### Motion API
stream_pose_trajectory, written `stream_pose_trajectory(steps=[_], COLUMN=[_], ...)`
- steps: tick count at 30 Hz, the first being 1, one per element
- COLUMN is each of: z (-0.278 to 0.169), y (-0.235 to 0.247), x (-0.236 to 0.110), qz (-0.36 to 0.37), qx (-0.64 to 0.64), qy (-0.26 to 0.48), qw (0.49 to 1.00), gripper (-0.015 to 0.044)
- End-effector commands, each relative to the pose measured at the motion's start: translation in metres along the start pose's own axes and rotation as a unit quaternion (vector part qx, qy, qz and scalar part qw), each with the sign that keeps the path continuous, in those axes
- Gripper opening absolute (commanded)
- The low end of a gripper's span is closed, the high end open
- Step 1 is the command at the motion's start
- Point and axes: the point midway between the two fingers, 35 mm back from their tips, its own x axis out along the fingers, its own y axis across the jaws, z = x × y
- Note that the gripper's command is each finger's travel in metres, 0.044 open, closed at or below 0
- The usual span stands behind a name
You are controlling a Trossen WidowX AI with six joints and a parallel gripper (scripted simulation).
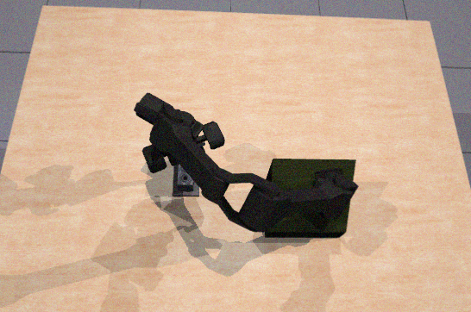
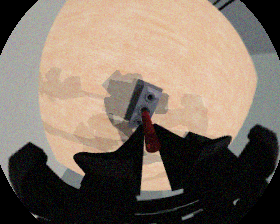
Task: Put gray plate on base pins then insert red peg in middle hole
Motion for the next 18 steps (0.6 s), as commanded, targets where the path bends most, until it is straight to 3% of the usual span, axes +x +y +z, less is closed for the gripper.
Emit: stream_pose_trajectory(steps=[1,18], z=[0.002,0.002], y=[0.000,0.000], x=[0.000,0.011], qz=[0.000,-0.001], qx=[0.000,-0.003], qy=[0.000,-0.001], qw=[1.000,1.000], gripper=[0.0000,0.0000])
